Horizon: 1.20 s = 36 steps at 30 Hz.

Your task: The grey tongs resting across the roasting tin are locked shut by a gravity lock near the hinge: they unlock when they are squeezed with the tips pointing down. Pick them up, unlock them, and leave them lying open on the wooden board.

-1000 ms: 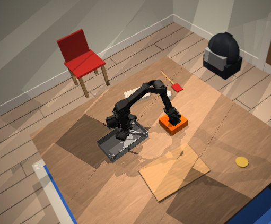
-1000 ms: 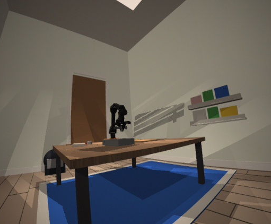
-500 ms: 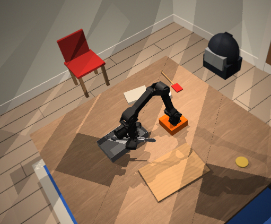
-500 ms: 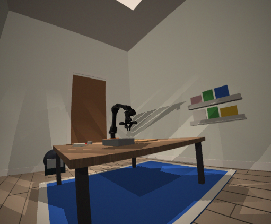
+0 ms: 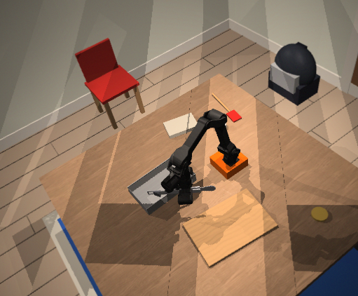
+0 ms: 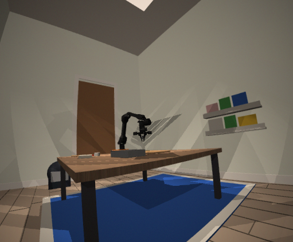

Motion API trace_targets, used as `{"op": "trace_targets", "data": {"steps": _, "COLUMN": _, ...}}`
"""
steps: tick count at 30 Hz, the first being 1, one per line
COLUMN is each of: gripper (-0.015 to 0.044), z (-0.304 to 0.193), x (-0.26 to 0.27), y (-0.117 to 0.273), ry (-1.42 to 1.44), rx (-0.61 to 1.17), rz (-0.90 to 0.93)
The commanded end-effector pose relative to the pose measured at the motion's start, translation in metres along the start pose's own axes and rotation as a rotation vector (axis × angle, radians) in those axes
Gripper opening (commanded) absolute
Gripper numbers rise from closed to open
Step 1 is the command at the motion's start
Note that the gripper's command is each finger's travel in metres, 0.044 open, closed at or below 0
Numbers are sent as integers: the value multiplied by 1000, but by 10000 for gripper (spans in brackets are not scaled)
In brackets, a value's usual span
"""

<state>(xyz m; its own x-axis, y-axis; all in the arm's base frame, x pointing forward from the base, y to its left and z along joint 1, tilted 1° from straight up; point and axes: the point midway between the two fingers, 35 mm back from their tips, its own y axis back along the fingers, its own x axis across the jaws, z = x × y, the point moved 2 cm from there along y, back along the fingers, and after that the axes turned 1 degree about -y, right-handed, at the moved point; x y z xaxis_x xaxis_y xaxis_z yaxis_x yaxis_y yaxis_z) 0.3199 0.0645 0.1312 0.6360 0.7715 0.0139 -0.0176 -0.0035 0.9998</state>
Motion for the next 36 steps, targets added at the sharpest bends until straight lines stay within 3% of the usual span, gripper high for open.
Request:
{"op": "trace_targets", "data": {"steps": 1, "gripper": -150, "z": -19, "x": 12, "y": 0, "ry": 62, "rx": 0, "rz": 2}}
{"op": "trace_targets", "data": {"steps": 28, "gripper": -150, "z": -160, "x": 58, "y": 1, "ry": 506, "rx": 11, "rz": 9}}
{"op": "trace_targets", "data": {"steps": 36, "gripper": -150, "z": -164, "x": 58, "y": 0, "ry": 519, "rx": -6, "rz": 6}}
